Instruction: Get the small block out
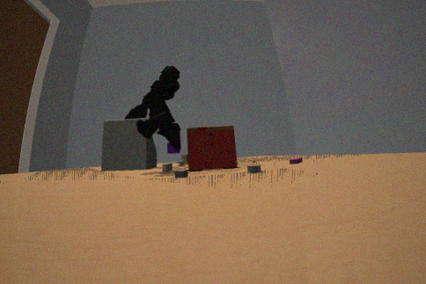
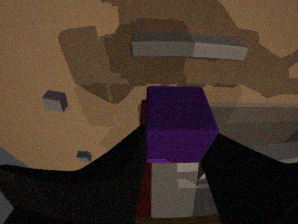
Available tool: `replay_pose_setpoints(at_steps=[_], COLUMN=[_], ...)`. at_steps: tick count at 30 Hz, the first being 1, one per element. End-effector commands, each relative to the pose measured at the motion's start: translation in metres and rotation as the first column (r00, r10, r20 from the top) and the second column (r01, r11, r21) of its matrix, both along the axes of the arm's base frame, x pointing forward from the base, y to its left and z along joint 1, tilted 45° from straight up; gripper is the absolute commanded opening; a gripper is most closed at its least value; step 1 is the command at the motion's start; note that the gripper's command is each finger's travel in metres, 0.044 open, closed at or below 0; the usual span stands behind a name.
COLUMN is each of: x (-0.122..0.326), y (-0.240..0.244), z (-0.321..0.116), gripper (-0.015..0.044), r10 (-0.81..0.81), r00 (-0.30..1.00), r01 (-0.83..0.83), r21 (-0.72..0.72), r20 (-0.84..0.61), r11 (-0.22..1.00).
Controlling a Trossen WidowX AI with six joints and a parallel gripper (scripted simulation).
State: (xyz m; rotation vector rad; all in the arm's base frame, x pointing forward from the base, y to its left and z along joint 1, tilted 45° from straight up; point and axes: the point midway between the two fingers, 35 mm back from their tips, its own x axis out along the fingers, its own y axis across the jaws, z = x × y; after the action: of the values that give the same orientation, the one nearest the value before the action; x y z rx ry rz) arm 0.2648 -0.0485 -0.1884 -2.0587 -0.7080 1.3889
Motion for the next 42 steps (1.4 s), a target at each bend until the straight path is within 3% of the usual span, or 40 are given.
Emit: replay_pose_setpoints(at_steps=[1, 42], x=[0.0, -0.026], y=[-0.005, -0.033], z=[0.004, 0.118], gripper=[0.0, 0.0], r10=[0.003, -0.431], r00=[1.0, 0.856], r01=[-0.003, 0.413], r21=[-0.005, -0.123], r20=[-0.002, -0.286], r11=[1.0, 0.902])
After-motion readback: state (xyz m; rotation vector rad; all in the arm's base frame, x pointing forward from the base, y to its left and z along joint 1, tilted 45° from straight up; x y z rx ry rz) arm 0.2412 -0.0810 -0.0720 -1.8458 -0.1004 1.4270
